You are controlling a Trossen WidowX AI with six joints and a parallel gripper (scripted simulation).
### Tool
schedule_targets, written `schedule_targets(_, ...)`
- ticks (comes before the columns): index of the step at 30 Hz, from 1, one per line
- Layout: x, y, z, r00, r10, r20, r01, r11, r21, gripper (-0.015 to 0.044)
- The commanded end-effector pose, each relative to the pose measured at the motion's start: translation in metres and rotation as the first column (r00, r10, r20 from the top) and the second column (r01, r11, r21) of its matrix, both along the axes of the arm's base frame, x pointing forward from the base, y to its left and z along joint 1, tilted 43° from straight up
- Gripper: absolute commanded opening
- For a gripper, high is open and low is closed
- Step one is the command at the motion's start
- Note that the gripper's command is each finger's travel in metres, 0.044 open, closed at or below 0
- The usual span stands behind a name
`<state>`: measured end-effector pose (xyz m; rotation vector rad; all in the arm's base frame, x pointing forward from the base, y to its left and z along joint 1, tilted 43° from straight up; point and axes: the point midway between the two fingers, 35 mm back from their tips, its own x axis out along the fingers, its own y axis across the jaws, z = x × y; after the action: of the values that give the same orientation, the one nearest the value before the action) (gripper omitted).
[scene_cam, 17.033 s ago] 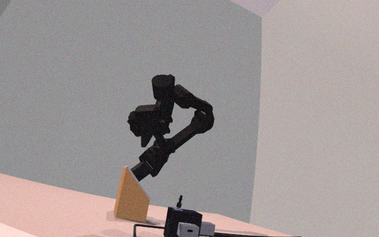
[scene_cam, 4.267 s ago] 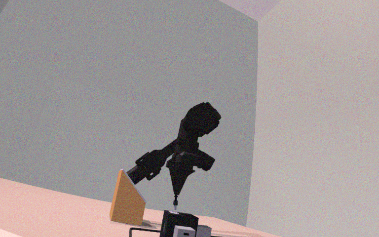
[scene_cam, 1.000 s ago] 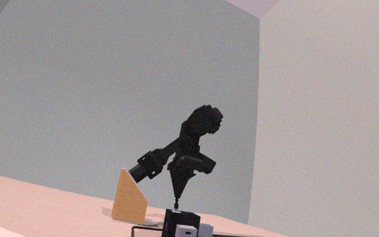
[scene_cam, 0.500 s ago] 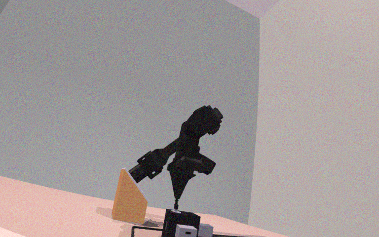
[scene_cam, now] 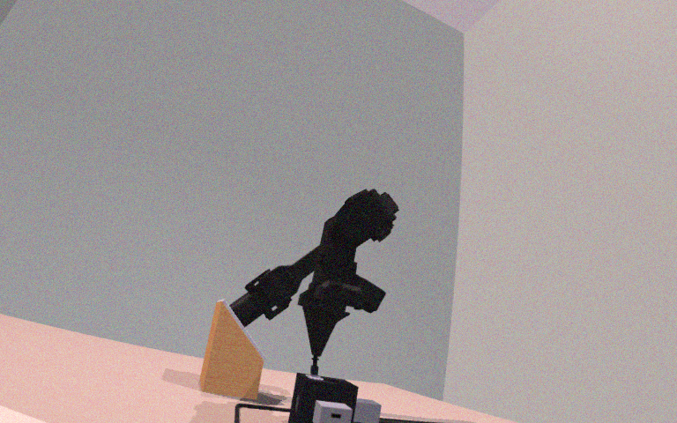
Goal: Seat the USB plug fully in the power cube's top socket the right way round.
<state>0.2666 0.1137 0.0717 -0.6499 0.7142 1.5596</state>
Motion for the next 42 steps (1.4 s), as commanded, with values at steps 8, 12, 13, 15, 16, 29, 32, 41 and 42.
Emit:
schedule_targets(8,0.0002,0.0012,-0.0013,1.0,-0.002,0.0,0.002,1.0,0.0,0.0)
schedule_targets(12,0.0002,0.0015,-0.0016,1.0,-0.002,0.0,0.002,1.0,0.0,0.0)
schedule_targets(13,0.0002,0.0016,-0.0017,1.0,-0.002,0.0,0.002,1.0,0.0,0.0)
schedule_targets(15,0.0002,0.0017,-0.0019,1.0,-0.002,0.0,0.002,1.0,0.0,0.0)
schedule_targets(16,0.0001,0.0018,-0.002,1.0,-0.002,0.0,0.002,1.0,0.0,0.0)
schedule_targets(29,0.0,0.0029,-0.0031,1.0,-0.002,0.0,0.002,1.0,0.0,0.0)
schedule_targets(32,-0.0001,0.0031,-0.0034,1.0,-0.002,0.0,0.002,1.0,0.0,0.0)
schedule_targets(41,-0.0002,0.0038,-0.0042,1.0,-0.002,0.0,0.002,1.0,0.0,0.0)
schedule_targets(42,-0.0002,0.0039,-0.0042,1.0,-0.002,0.0,0.002,1.0,0.0,0.0)
